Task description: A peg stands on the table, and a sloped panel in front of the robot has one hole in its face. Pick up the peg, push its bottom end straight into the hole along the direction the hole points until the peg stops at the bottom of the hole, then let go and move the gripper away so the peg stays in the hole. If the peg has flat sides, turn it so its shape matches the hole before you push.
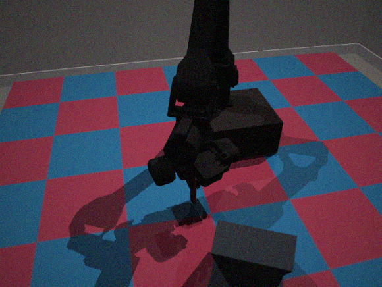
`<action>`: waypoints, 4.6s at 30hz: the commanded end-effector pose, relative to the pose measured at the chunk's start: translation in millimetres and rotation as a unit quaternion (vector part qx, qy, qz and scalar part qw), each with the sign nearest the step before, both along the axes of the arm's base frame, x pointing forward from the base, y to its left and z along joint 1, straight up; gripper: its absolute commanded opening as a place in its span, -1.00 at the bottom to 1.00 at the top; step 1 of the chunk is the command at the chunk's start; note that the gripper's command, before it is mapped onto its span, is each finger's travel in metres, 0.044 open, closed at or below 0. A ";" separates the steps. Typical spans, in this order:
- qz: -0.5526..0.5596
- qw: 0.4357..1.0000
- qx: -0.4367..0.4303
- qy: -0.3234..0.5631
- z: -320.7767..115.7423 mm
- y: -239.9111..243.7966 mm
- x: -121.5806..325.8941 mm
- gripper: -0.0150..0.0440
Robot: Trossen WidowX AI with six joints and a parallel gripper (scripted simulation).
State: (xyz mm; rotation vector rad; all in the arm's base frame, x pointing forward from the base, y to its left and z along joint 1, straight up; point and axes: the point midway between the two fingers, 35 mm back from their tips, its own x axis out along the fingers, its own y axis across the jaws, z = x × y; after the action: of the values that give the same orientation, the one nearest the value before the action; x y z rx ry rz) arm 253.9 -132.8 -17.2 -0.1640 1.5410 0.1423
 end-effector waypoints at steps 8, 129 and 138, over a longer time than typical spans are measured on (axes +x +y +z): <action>-0.001 1.000 -0.001 0.000 28.9 -0.7 1.6 -0.49; 0.608 0.730 -0.310 -0.029 60.3 65.6 55.4 -0.49; 0.642 0.690 -0.335 -0.023 61.5 72.7 57.7 -0.49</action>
State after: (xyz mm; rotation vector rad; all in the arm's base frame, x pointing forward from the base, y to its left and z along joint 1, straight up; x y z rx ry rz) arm 311.6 -62.4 43.5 -1.7808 1.0991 0.6572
